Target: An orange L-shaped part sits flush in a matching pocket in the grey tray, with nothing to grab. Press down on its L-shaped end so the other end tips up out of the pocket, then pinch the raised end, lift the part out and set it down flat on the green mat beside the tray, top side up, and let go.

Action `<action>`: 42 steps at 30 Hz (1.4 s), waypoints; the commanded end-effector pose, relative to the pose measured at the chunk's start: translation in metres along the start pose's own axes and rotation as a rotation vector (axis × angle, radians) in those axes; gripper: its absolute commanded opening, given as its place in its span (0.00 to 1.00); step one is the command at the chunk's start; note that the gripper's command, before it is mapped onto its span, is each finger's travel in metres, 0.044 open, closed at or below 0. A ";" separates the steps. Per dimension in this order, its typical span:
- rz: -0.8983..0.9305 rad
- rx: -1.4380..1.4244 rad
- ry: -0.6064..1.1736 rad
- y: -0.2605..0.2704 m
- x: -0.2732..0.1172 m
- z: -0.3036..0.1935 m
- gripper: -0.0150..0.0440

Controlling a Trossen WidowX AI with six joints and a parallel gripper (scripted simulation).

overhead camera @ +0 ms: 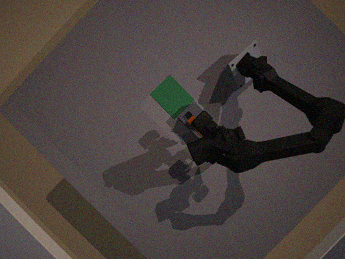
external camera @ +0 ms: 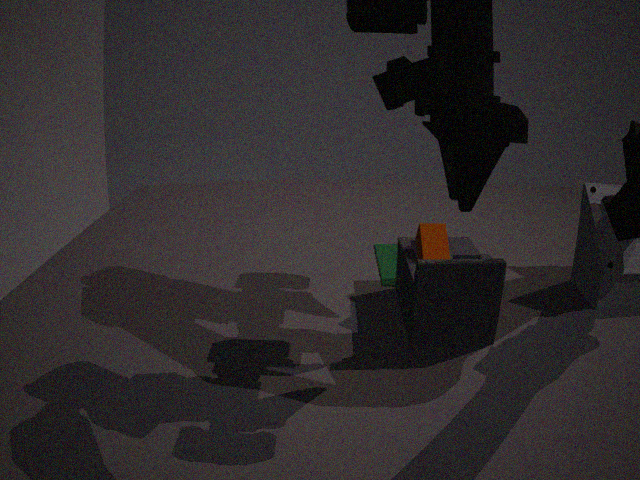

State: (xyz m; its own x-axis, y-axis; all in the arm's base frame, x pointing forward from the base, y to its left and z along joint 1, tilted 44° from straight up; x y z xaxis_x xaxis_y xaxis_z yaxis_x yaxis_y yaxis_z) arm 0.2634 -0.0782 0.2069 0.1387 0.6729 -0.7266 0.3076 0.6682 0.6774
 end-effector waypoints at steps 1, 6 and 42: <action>0.001 0.008 0.000 -0.001 0.000 0.000 0.56; 0.001 0.008 0.000 -0.001 0.000 0.000 0.56; 0.002 -1.573 0.013 -0.069 -0.004 0.028 0.73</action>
State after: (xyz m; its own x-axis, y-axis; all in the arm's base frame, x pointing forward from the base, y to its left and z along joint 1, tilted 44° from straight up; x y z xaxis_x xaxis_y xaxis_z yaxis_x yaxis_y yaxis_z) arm 0.2654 -0.1174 0.1705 0.1237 0.6822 -0.7207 -0.7480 0.5413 0.3840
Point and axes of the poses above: the point midway between the two fingers, 35 mm back from their tips, its own x axis out along the fingers, its own y axis across the jaws, z = x × y, the point moved 10 cm from there along -x, back along the fingers, and after that the axes turned 14 degrees about x, right-handed, at the moved point
